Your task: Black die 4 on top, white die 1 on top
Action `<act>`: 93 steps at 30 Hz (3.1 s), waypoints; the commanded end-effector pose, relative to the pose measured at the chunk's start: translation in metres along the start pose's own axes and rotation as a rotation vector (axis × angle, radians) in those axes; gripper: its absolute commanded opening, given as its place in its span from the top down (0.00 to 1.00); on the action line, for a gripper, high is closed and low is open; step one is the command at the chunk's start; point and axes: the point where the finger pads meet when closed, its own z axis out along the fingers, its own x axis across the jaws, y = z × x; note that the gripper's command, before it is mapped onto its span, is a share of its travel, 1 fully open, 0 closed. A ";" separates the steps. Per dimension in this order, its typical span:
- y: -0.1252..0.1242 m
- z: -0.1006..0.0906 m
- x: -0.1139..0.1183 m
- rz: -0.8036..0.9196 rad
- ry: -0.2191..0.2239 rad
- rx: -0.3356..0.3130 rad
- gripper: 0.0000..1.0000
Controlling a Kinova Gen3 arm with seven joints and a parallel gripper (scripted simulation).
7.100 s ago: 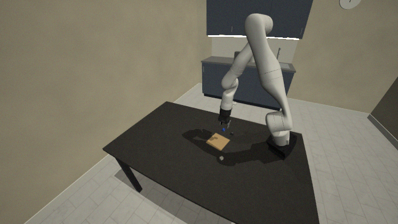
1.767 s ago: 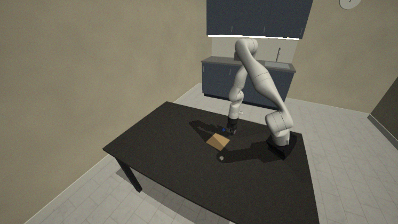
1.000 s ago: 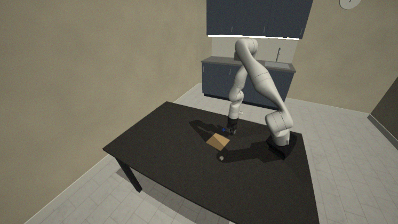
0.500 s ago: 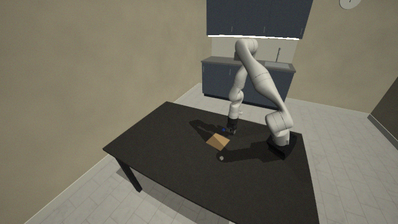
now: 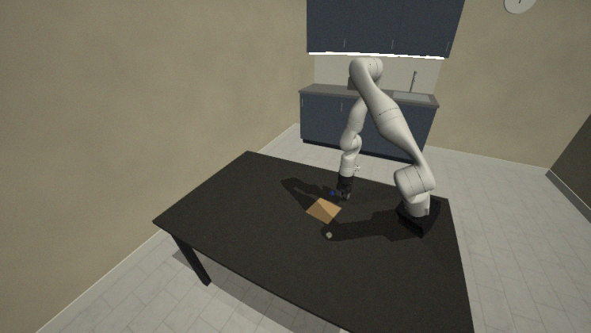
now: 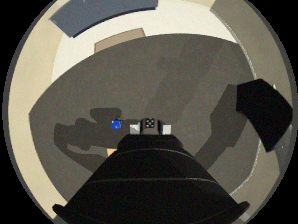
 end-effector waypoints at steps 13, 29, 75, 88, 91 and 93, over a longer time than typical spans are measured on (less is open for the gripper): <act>0.000 -0.001 0.000 0.000 -0.001 0.001 0.30; 0.000 0.000 0.000 0.000 -0.001 0.001 0.30; 0.000 0.023 0.000 0.000 -0.001 0.001 0.30; 0.000 0.023 0.000 0.000 -0.001 0.001 0.30; 0.000 0.023 0.000 0.000 -0.001 0.001 0.30; 0.000 0.023 0.000 0.000 -0.001 0.001 0.60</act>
